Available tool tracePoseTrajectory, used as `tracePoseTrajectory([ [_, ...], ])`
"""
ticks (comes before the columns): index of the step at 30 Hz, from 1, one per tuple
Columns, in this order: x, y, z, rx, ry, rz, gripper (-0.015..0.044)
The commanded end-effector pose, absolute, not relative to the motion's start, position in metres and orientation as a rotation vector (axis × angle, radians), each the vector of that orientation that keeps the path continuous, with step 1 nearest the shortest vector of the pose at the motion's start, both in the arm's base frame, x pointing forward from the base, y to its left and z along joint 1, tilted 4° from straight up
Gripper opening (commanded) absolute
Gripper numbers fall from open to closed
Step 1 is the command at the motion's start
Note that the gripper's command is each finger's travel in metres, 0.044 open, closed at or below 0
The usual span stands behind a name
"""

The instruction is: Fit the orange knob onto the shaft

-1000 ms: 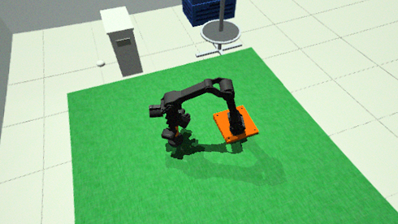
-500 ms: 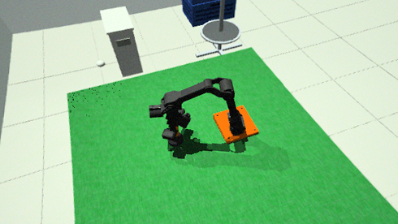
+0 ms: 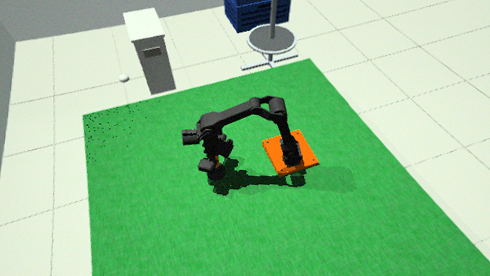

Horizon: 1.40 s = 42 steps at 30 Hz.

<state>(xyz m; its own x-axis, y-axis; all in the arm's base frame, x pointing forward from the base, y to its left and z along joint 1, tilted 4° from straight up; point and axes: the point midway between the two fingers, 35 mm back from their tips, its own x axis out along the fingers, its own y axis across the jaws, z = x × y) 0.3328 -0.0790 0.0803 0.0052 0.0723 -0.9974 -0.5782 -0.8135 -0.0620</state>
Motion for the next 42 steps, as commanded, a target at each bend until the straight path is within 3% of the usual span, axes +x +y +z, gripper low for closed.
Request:
tracePoseTrajectory([
  [1, 0.3357, -0.0795, 0.0791, -1.837, 0.517, 1.854, 0.0000],
  [28, 0.3285, -0.0785, 0.0820, -1.836, 0.517, 1.854, 0.0000],
  [42, 0.3300, -0.0786, 0.0787, -1.968, 0.333, 1.972, 0.0000],
])
